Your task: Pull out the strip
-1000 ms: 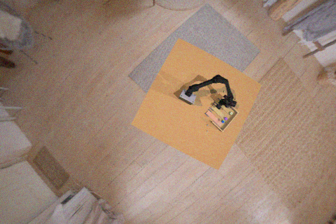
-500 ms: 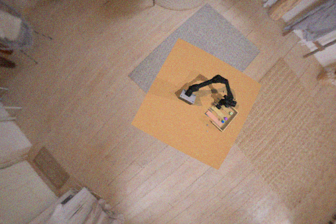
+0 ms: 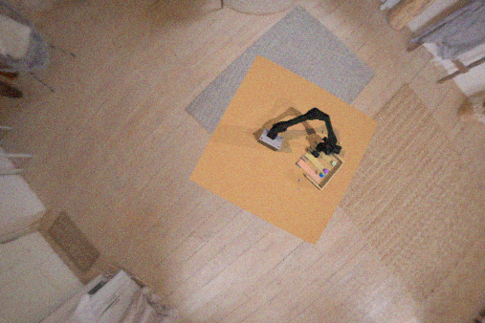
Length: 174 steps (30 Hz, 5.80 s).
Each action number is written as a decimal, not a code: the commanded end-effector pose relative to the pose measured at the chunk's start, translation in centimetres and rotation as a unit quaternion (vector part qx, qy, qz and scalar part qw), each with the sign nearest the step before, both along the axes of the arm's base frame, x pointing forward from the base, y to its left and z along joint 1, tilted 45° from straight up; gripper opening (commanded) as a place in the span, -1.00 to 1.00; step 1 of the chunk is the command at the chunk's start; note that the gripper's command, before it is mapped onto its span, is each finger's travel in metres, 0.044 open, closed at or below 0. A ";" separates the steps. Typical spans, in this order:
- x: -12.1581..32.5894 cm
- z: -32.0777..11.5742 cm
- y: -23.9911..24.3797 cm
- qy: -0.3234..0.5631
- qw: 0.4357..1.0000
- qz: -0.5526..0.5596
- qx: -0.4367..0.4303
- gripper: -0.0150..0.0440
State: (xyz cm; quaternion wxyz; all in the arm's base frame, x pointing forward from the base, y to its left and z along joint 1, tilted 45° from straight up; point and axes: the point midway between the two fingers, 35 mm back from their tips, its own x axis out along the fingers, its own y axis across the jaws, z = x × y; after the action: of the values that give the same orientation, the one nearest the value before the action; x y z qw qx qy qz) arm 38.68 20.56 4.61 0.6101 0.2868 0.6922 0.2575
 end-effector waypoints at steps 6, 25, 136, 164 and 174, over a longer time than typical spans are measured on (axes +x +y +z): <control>0.0 -0.2 0.3 0.001 1.000 0.001 -0.002 -0.49; 0.1 -0.3 0.4 0.001 1.000 0.001 -0.002 -0.49; -15.0 1.5 0.8 0.005 1.000 0.001 -0.002 -0.49; -18.3 1.9 0.8 0.006 1.000 0.001 -0.002 -0.49; -18.3 1.9 0.8 0.006 1.000 0.001 -0.002 -0.49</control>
State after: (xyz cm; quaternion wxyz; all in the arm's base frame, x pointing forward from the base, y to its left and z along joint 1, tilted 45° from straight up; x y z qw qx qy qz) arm 21.33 21.04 7.08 0.6163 0.2919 0.6853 0.2556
